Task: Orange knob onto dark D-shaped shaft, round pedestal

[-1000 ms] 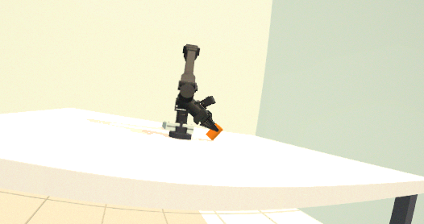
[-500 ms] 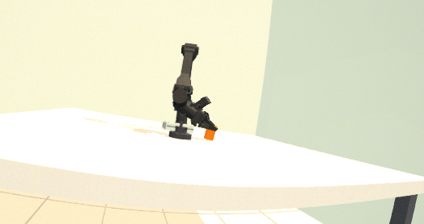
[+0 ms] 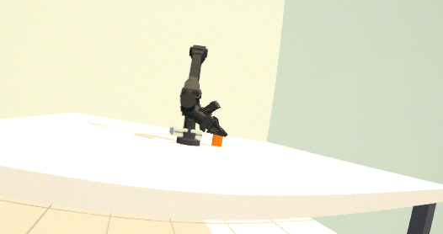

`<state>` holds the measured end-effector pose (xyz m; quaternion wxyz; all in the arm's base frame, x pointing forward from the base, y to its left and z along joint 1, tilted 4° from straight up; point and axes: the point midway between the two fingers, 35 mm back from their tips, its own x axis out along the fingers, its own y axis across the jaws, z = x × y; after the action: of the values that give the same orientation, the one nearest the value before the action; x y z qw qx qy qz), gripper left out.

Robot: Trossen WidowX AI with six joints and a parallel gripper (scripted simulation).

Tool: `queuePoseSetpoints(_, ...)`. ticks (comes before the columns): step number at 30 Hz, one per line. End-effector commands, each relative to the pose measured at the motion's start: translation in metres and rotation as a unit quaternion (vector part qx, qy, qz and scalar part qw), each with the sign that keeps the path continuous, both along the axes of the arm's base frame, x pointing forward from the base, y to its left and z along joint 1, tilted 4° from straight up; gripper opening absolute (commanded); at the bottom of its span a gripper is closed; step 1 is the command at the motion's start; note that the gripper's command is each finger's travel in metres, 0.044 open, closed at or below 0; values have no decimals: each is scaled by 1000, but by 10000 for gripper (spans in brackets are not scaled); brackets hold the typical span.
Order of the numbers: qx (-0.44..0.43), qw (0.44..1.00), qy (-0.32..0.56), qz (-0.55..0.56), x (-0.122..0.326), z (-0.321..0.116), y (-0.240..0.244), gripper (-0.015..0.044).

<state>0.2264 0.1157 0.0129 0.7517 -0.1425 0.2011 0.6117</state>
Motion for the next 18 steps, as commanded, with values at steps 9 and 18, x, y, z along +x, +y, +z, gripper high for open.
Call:
queuePoseSetpoints(9,1,1000,0,0,0,0,0,312)
queuePoseSetpoints(18,1,1000,0,0,0,0,0,440)
